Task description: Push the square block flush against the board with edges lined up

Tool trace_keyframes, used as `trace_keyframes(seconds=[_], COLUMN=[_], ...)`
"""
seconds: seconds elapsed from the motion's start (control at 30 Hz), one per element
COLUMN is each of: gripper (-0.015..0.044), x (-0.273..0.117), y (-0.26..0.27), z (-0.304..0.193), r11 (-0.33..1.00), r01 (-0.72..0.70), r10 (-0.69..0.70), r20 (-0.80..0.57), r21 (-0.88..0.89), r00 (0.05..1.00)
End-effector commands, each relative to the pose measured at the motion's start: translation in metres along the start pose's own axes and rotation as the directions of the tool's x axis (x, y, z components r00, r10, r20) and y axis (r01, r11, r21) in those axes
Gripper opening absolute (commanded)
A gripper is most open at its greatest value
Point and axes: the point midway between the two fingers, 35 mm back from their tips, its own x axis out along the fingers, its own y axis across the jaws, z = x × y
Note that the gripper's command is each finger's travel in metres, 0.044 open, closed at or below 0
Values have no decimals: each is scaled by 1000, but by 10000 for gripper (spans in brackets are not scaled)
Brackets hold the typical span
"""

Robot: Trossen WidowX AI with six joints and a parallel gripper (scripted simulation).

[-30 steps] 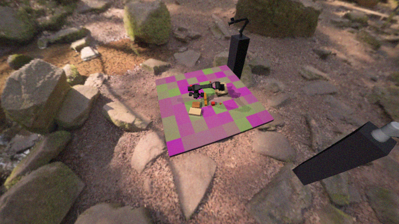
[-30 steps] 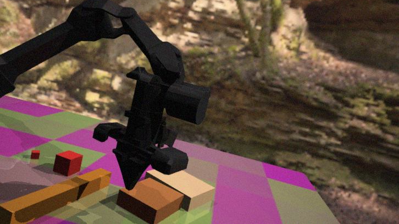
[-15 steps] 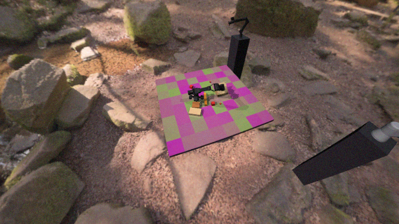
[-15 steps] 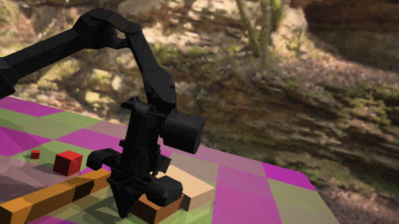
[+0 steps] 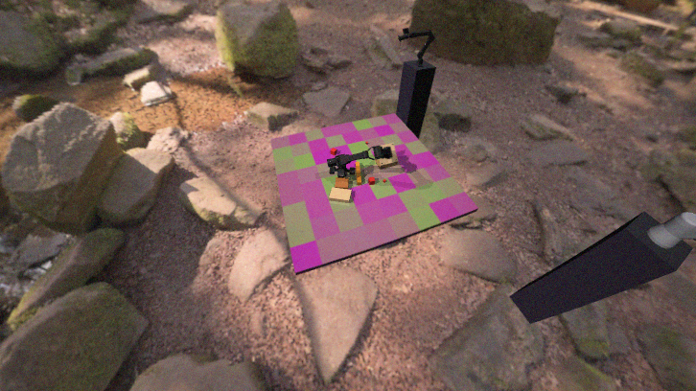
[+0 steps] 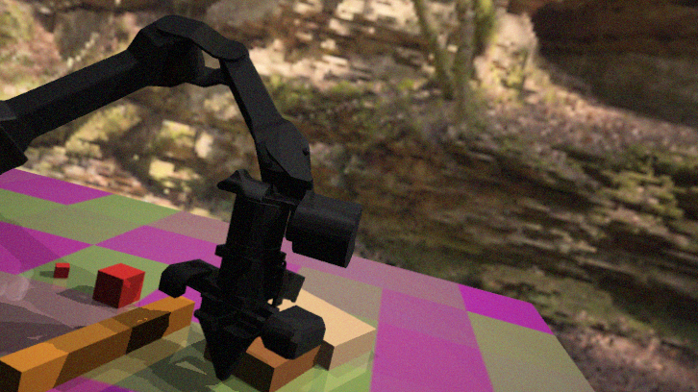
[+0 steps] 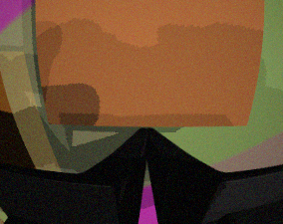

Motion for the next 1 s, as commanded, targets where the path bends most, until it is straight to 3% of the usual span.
trace_keyframes(seconds=[0.0, 0.97], gripper=[0, 0], x=[-1, -2], y=[-2, -2], z=[7, 37], r11=[1000, 1000], r01=[4, 4], r10=[-4, -4], r20=[5, 6], r21=[-2, -3], r00=[1000, 1000])
